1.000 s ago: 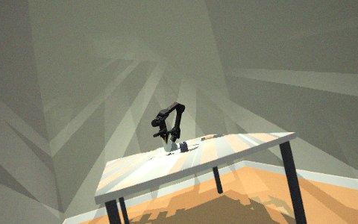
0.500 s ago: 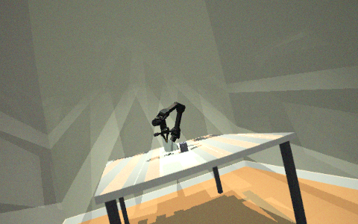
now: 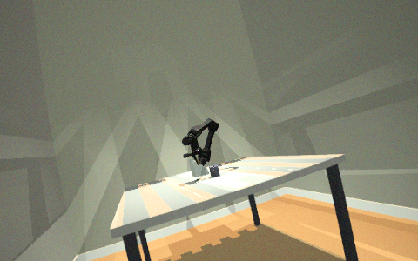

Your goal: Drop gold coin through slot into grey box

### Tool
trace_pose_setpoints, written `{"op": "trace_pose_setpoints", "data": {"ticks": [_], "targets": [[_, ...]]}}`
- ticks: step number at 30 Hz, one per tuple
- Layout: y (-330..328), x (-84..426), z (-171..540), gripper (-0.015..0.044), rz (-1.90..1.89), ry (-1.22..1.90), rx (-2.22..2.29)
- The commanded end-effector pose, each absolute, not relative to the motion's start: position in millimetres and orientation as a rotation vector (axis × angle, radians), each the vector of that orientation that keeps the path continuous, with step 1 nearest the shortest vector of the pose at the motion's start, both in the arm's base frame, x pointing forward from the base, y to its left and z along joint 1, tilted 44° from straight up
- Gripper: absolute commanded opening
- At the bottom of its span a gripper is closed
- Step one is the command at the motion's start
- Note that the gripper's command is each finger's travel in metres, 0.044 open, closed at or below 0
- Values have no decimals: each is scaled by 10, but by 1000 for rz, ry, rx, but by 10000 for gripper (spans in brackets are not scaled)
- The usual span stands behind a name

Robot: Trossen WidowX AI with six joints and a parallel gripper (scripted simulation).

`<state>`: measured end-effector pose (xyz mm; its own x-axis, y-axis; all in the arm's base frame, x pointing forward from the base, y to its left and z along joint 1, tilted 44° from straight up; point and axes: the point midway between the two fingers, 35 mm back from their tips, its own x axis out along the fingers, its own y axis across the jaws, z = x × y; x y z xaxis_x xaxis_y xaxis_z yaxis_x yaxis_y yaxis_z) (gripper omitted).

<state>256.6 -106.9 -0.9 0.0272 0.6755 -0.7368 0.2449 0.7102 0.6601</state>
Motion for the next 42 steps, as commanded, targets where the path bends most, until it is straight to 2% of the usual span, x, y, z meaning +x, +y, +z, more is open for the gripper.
{"op": "trace_pose_setpoints", "data": {"ticks": [1,35,42], "targets": [[-994,2609,76,0,390,1546,783],[-366,2821,642,0,401,1544,791],[-400,2821,605,0,401,1546,785]]}}
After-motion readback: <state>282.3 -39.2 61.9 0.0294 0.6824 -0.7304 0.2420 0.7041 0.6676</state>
